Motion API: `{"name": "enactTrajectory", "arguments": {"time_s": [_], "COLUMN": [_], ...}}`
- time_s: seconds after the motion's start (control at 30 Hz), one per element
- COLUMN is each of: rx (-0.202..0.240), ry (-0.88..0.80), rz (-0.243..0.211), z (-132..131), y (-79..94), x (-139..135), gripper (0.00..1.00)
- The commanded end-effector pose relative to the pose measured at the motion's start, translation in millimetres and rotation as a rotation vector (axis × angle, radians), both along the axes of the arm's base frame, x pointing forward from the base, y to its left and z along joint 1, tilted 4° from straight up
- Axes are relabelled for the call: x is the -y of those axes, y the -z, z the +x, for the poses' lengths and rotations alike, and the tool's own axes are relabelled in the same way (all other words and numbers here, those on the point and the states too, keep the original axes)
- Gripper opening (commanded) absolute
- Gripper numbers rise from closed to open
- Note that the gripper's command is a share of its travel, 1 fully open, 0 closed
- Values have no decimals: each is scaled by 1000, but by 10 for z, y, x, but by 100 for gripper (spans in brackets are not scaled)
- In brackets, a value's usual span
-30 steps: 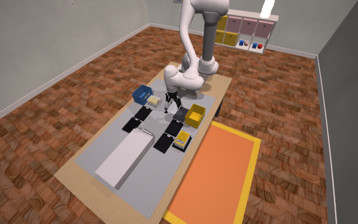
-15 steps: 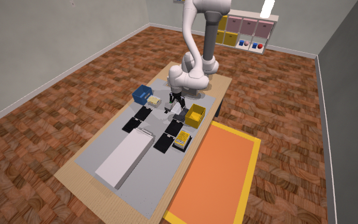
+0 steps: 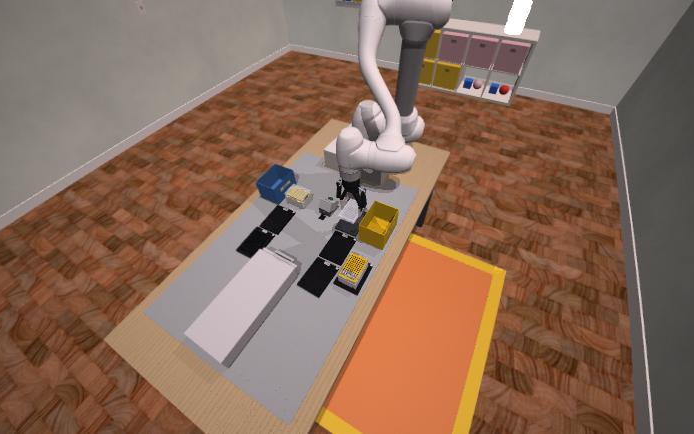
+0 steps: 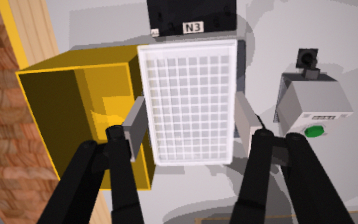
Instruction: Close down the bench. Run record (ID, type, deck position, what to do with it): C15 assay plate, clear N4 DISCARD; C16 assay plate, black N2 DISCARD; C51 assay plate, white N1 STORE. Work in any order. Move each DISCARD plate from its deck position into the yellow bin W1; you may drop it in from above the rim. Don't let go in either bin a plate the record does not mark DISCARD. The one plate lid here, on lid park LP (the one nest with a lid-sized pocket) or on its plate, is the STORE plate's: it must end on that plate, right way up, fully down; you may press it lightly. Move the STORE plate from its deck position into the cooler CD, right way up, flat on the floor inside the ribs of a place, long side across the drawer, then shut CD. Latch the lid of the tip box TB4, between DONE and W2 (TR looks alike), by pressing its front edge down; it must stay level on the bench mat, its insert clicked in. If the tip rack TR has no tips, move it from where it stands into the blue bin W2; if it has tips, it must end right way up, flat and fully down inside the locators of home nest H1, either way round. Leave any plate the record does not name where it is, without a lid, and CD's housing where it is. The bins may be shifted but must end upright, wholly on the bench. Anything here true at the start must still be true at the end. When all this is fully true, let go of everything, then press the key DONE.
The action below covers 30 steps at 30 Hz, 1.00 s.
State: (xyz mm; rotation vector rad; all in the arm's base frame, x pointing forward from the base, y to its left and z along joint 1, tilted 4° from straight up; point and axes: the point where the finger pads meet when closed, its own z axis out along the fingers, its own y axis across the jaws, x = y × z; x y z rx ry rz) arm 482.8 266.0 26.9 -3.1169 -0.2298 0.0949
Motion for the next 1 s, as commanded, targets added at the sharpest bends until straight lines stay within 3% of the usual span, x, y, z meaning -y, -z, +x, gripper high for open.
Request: {"name": "enactTrajectory", "arguments": {"time_s": [0.0, 0.97], "rx": [2, 2], "ry": [0, 0], "rz": [2, 2], "z": [-68, -378], "y": [-6, -32], "x": [-112, -702], "gripper": [0, 0]}}
